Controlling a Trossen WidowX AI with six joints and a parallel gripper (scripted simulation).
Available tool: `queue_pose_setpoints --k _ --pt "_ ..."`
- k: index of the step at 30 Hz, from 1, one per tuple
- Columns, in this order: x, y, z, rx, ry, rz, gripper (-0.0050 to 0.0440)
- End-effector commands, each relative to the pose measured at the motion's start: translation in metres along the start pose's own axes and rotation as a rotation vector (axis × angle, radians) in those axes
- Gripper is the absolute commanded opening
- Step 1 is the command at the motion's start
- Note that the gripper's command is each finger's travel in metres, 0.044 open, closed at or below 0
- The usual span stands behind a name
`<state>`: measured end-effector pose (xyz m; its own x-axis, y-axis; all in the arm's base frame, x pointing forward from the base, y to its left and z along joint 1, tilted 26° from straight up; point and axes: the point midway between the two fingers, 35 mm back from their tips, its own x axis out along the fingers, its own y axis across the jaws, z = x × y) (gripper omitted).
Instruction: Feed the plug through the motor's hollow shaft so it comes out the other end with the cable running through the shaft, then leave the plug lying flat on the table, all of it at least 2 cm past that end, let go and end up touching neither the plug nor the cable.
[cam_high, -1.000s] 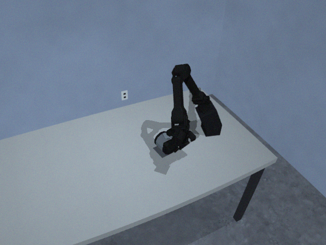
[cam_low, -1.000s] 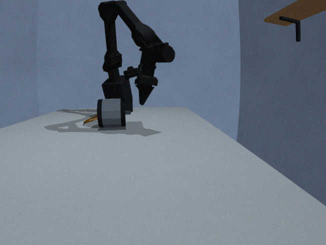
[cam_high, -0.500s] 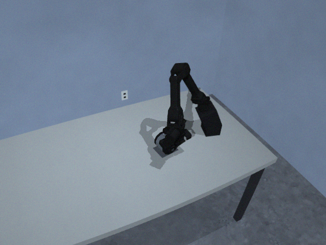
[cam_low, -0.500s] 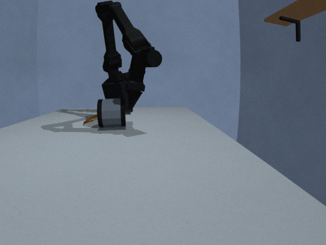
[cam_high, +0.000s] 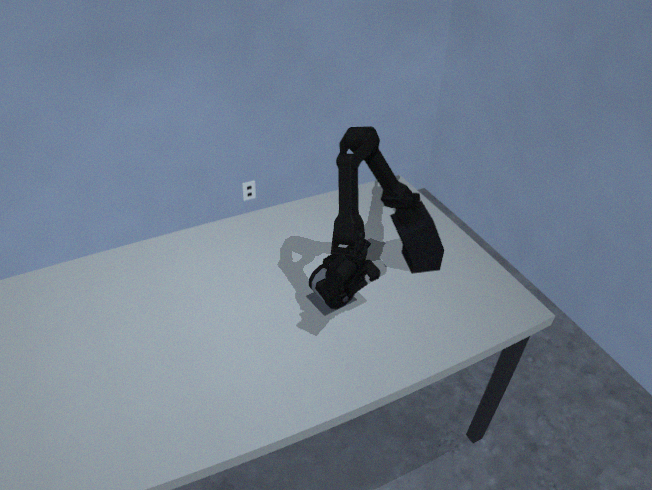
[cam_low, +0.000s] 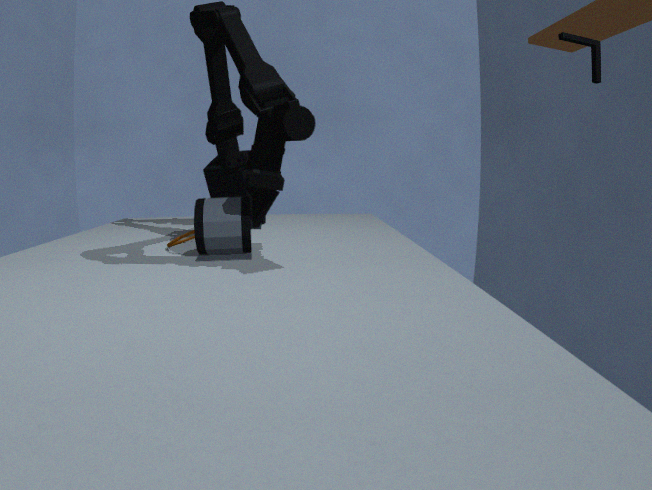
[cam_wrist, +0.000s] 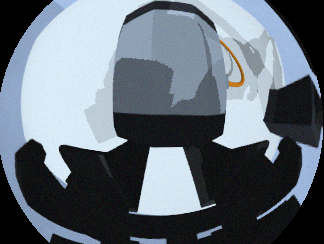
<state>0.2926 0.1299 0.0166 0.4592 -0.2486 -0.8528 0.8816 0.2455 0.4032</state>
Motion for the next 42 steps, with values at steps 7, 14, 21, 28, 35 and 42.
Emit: queue_pose_setpoints --k 7,14,21,28,35,42 --pt "0.001 0.000 0.000 -0.001 0.000 -0.001 0.0109" --pt "0.001 0.000 0.000 -0.001 0.000 -0.001 0.0063" --pt "0.001 0.000 0.000 -0.001 0.000 -0.001 0.0029" --pt "-0.002 0.000 -0.018 -0.002 0.003 -0.003 0.0000" --pt "-0.006 -0.001 -0.037 -0.004 0.004 -0.004 0.0000" --pt "-0.004 -0.003 -0.036 -0.005 0.007 -0.009 0.0000"
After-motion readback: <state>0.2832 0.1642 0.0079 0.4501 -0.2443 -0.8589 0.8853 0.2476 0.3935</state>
